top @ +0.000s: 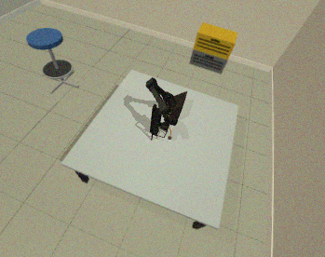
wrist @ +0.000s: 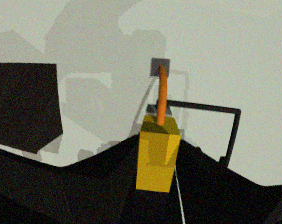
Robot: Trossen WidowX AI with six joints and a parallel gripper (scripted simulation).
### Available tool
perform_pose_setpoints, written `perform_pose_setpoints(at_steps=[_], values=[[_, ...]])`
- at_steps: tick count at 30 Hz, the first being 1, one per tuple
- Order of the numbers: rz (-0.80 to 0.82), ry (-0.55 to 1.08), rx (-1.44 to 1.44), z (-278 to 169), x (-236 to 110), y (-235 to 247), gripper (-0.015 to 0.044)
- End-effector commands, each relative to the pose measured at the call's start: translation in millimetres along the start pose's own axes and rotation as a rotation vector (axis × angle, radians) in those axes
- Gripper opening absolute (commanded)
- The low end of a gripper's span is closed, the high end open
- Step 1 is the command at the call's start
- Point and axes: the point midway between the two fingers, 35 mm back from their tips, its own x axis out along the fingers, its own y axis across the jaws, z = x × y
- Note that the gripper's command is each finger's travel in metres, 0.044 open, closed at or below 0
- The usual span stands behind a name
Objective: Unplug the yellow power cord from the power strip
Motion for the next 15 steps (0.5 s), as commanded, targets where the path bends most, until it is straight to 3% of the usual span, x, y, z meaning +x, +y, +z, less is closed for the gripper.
perform_pose_setpoints(at_steps=[1,15], values=[[-0.002,0.0,0.002,3,-1,-1,0.0],[-0.002,-0.002,0.0,25,-2,-2,0.0]])
